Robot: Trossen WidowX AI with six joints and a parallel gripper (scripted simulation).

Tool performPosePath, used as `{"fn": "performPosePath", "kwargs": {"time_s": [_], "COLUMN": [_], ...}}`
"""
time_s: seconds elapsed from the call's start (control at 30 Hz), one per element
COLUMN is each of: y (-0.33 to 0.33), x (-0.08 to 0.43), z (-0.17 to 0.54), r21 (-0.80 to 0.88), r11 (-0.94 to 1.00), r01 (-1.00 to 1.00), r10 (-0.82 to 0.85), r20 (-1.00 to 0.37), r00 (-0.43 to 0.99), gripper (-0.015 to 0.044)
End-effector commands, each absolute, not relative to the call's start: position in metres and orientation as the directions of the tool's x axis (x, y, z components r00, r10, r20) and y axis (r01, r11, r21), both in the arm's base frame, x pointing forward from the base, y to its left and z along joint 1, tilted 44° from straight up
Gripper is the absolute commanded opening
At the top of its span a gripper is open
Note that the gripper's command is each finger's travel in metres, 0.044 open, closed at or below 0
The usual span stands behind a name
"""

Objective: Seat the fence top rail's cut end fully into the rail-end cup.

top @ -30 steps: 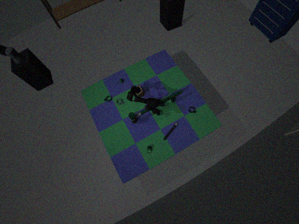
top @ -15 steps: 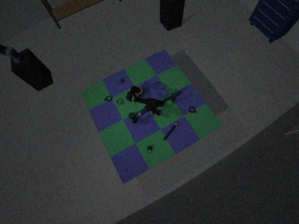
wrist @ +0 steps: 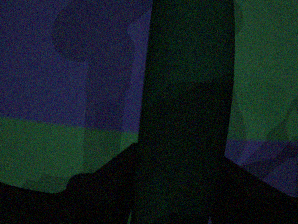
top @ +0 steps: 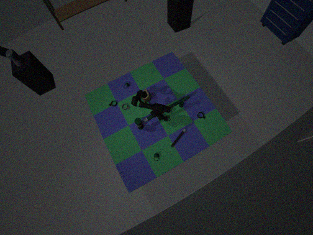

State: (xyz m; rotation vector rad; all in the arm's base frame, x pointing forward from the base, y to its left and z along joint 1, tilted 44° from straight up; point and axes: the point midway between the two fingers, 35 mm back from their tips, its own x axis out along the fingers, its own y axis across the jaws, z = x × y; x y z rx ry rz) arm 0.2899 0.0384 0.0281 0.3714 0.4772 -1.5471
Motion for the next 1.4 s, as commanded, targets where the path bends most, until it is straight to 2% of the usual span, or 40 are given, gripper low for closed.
{"fn": "performPosePath", "kwargs": {"time_s": [0.0, 0.53, 1.1, 1.37], "y": [0.037, 0.035, 0.058, 0.09], "x": [0.292, 0.29, 0.291, 0.288], "z": [0.036, 0.031, 0.032, 0.034], "r21": [-0.055, -0.069, -0.069, -0.068], "r11": [0.01, -0.001, -0.001, -0.003], "r01": [0.998, 0.998, 0.998, 0.998], "r10": [-0.857, -0.857, -0.854, -0.854], "r20": [-0.515, -0.514, -0.518, -0.52], "r00": [-0.02, -0.036, -0.036, -0.038], "gripper": [0.0, 0.0, 0.044, 0.044]}}
